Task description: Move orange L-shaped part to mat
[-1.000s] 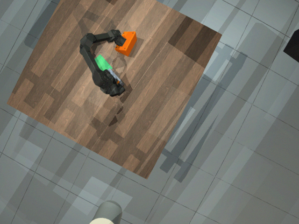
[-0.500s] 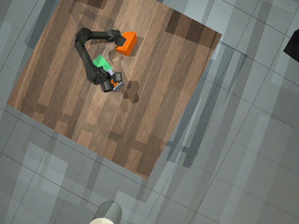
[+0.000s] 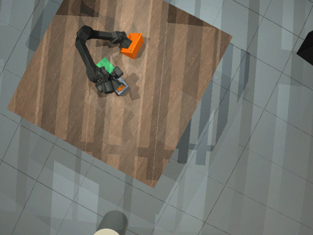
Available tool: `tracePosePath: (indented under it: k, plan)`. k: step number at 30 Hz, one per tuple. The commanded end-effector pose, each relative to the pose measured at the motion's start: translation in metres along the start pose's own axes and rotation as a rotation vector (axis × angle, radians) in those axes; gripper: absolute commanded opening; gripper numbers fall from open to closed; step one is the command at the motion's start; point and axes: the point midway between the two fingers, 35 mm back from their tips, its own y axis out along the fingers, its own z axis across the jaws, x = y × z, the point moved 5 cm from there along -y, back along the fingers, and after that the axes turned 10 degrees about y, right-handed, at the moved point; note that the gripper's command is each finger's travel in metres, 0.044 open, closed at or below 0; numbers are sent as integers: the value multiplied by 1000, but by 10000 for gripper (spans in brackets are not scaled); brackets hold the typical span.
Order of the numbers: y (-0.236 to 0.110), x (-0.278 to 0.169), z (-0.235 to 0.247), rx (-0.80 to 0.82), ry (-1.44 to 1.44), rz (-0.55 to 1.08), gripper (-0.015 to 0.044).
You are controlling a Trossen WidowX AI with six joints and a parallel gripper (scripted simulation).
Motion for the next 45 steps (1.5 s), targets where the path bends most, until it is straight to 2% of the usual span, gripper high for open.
tracePosePath:
  k: [1,39,44,45]
  plan:
    - [14,-2,0,0,-12,11,280]
    - [75,-3,-1,-2,-12,13,280]
    - [71,-2,-1,1,-6,7,149]
    - [71,-2,-1,1,-6,7,142]
